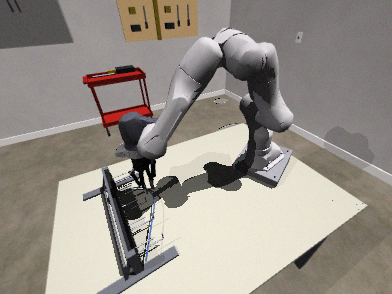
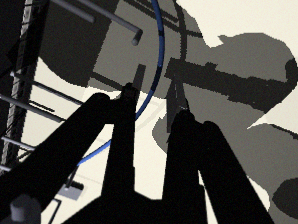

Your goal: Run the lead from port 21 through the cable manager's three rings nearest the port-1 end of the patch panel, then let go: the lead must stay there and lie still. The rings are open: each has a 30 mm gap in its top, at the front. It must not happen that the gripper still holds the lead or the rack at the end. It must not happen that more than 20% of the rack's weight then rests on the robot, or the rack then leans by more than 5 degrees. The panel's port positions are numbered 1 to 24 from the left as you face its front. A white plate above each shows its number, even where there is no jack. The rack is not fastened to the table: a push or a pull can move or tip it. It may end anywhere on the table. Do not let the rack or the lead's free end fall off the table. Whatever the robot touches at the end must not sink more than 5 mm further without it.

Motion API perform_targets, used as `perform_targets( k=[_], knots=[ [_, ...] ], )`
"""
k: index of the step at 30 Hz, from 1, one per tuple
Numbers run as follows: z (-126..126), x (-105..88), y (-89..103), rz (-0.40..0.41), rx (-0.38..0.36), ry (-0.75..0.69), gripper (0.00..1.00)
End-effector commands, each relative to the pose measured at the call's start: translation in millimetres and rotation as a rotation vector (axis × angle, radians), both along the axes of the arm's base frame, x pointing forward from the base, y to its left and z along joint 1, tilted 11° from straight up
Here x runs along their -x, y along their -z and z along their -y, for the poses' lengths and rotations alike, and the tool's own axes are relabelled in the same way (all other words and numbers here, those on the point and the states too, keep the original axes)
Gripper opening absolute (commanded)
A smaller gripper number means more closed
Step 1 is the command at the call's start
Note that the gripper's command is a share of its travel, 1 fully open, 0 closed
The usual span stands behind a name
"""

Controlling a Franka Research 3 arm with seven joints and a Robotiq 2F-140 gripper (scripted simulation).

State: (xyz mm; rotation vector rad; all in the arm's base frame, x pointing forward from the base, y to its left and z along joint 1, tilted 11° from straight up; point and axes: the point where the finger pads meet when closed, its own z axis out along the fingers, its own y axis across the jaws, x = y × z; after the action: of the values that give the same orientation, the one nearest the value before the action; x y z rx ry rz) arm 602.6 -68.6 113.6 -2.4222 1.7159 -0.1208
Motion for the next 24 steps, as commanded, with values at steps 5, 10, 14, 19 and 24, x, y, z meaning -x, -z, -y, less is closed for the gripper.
perform_targets(
  k=[5,10,14,19,24],
  knots=[
    [1.4,-1.0,-0.2,0.003,0.0,0.0,0.2],
    [1.3,-1.0,0.0,0.003,0.0,0.0,0.2],
    [1.3,-1.2,0.7,0.003,0.0,0.0,0.2],
    [1.2,-1.3,1.6,0.003,0.0,0.0,0.2],
    [1.0,-1.7,3.6,0.003,0.0,0.0,0.2]
  ],
)
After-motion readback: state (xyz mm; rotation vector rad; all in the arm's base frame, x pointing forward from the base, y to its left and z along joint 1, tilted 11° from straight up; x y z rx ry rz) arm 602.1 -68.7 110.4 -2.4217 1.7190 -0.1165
